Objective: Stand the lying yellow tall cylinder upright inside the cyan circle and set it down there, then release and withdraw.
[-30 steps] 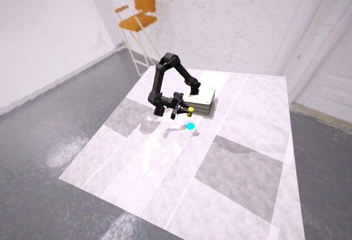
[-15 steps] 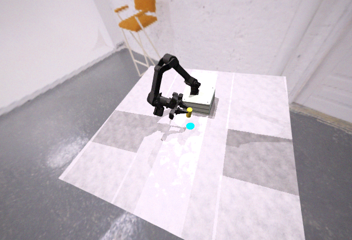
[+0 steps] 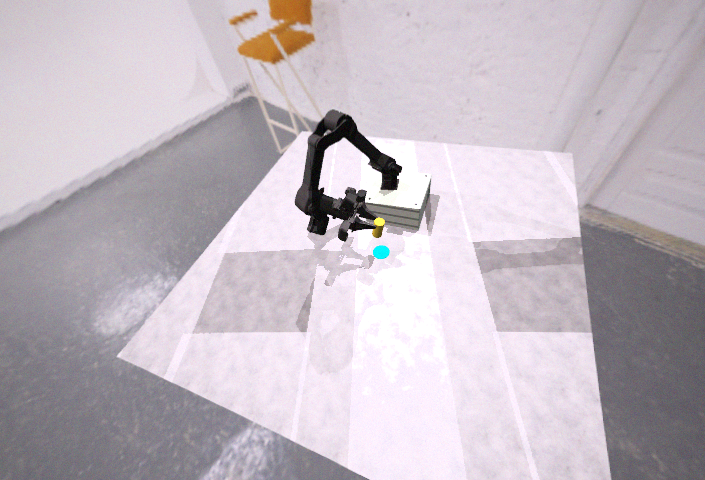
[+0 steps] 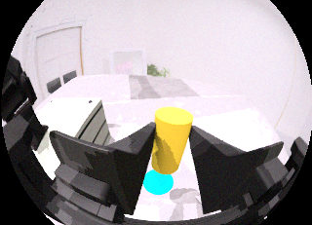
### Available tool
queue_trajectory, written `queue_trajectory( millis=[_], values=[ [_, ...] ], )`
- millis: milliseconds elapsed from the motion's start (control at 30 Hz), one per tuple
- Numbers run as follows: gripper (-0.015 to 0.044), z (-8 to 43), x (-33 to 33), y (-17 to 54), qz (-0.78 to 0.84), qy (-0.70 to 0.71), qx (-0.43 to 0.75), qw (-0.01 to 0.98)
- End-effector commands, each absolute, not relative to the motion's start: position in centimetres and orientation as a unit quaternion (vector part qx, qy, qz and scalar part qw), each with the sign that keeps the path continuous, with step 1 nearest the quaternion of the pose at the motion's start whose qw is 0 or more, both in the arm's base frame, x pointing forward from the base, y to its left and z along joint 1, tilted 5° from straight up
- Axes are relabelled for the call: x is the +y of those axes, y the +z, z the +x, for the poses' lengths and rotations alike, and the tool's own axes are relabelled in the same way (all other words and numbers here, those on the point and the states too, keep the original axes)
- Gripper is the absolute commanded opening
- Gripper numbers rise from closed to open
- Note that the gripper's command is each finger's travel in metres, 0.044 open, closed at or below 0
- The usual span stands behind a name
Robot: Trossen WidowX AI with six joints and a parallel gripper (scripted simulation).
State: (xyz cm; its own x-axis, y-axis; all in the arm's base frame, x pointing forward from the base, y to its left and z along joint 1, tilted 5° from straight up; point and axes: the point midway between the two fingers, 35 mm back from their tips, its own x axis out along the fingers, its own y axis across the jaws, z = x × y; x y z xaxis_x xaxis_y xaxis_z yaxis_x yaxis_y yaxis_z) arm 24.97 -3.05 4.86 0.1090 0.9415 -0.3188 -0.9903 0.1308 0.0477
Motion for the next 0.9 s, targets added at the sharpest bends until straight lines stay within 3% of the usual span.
queue_trajectory(
  millis=[0,400,867],
  values=[
    [0.0105,24.8,-3.2,2.8,-0.081,0.654,0.141,0.738],
    [0.0105,24.5,-3.3,-2.7,-0.087,0.654,0.136,0.739],
    [0.0105,24.5,-2.8,-4.5,-0.083,0.653,0.137,0.74]
  ],
)
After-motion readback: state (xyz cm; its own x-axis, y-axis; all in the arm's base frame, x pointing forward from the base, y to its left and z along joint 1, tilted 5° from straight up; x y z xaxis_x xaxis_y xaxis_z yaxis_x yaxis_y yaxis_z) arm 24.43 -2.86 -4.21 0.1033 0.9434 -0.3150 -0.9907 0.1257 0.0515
